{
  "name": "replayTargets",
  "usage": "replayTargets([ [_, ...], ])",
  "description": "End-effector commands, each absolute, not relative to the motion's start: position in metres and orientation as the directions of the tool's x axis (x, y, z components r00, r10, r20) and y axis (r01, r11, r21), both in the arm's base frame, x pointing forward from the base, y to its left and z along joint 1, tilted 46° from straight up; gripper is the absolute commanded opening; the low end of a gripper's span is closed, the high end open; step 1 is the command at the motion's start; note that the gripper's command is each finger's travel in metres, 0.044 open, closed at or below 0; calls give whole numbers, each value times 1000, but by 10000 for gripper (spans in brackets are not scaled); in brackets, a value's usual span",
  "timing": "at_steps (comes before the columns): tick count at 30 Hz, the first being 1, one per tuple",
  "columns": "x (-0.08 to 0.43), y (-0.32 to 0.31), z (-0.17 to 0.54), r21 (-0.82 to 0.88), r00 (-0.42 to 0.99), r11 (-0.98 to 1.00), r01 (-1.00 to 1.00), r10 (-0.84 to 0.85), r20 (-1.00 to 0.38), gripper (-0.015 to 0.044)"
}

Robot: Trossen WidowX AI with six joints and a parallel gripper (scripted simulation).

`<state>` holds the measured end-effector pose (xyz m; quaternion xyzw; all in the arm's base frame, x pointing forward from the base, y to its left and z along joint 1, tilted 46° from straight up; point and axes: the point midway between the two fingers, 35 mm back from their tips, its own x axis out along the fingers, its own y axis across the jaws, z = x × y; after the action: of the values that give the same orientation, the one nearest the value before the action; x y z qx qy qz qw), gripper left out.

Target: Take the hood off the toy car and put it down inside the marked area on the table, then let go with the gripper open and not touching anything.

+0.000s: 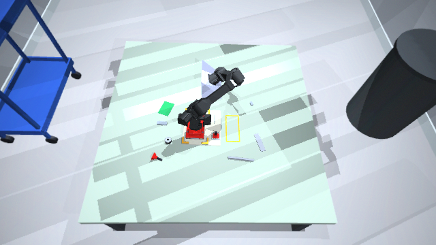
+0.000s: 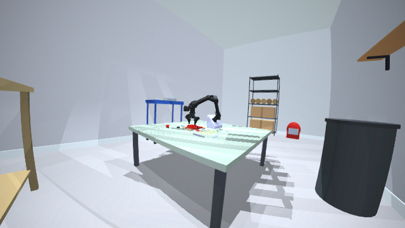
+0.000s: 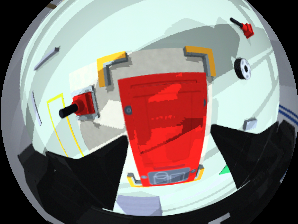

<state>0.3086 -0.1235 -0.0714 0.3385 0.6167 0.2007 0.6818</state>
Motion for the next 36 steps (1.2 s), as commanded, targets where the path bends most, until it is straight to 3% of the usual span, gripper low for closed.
replayTargets([
  [1,309,-122,-73,711,161,687,148,693,-703,440],
  [32,312,-111,-84,712,161,687,147,693,-703,440],
  [36,311,-112,-83,710,159,690,143,692,-705,335],
])
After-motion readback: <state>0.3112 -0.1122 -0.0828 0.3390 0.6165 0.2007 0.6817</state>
